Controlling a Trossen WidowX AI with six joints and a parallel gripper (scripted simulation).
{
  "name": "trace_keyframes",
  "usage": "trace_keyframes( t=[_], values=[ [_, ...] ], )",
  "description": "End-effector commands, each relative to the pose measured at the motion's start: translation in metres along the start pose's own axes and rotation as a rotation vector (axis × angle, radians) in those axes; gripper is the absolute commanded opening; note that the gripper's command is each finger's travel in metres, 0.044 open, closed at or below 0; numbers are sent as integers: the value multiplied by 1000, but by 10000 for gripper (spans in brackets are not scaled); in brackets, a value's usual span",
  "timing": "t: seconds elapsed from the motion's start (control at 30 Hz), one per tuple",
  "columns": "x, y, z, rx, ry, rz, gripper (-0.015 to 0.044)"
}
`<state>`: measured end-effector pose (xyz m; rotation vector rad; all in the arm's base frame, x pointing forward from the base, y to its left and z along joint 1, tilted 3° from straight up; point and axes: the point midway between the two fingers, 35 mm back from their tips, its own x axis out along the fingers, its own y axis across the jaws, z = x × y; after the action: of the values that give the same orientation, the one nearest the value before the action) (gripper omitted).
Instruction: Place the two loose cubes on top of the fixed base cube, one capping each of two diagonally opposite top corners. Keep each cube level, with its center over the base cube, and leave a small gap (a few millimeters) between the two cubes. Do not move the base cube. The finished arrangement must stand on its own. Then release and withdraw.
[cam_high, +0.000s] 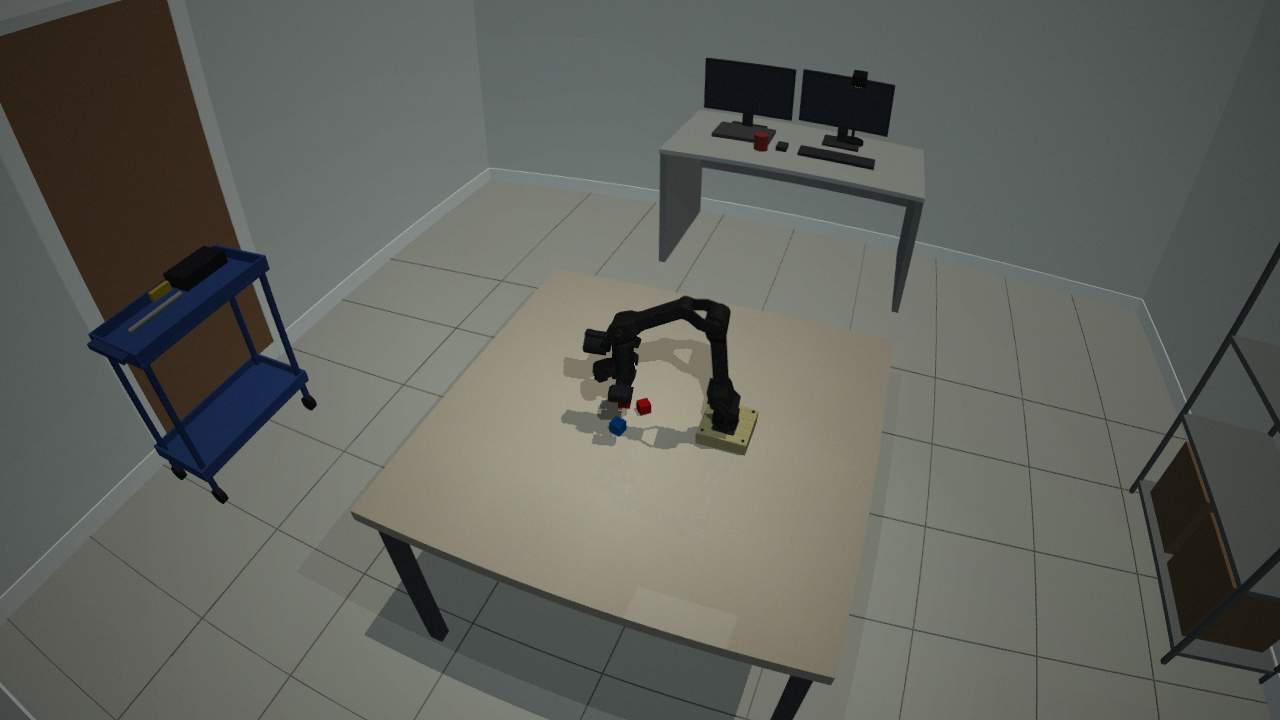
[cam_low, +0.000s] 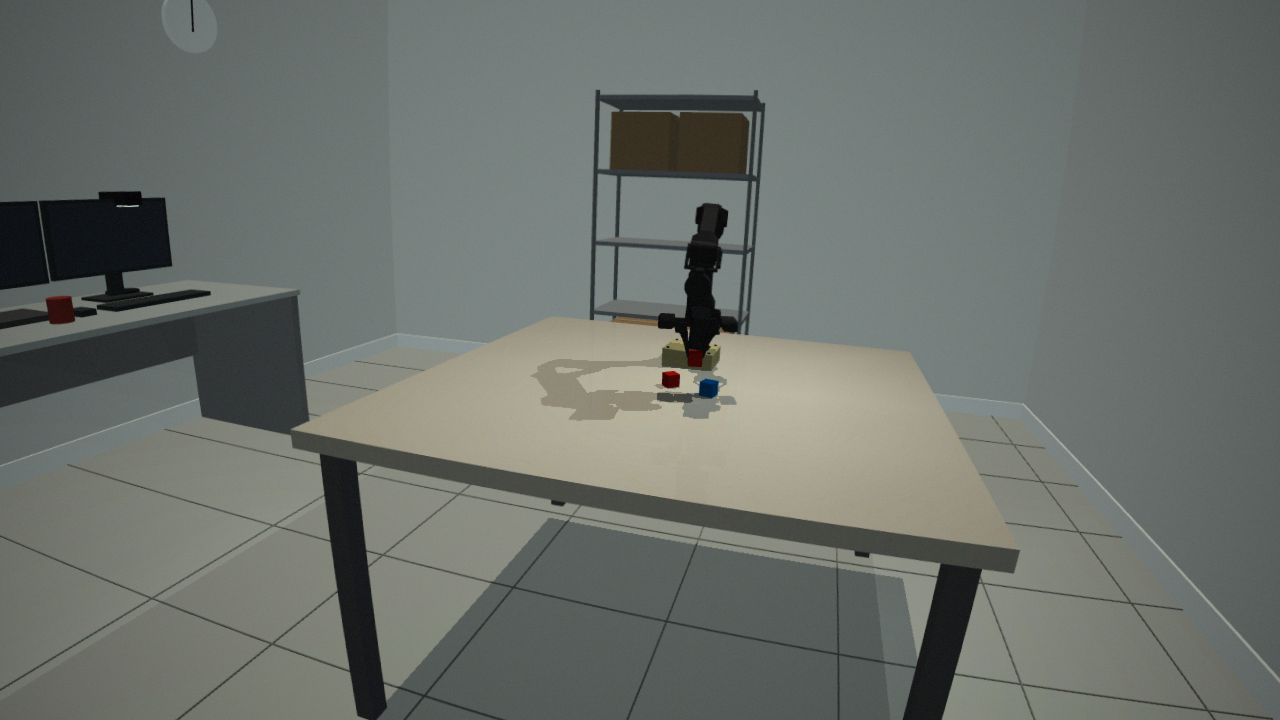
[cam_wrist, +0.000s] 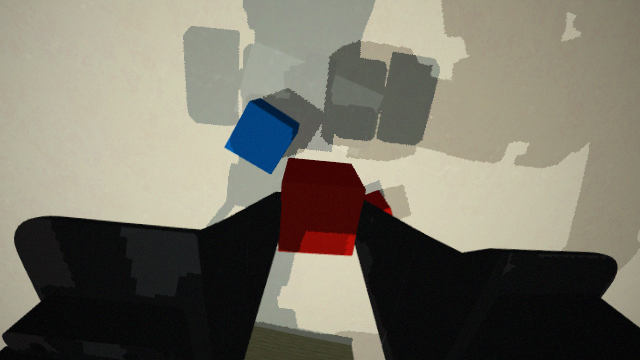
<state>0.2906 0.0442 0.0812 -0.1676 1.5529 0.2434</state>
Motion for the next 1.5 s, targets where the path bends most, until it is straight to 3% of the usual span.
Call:
trace_keyframes(
  t=[0.0, 0.27, 1.47],
  values=[
    [1, 10, -2, -99, -4, 4, 105],
    [6, 30, -5, -297, -4, 7, 105],
    [32, 31, -4, -300, -4, 7, 105]
  ],
)
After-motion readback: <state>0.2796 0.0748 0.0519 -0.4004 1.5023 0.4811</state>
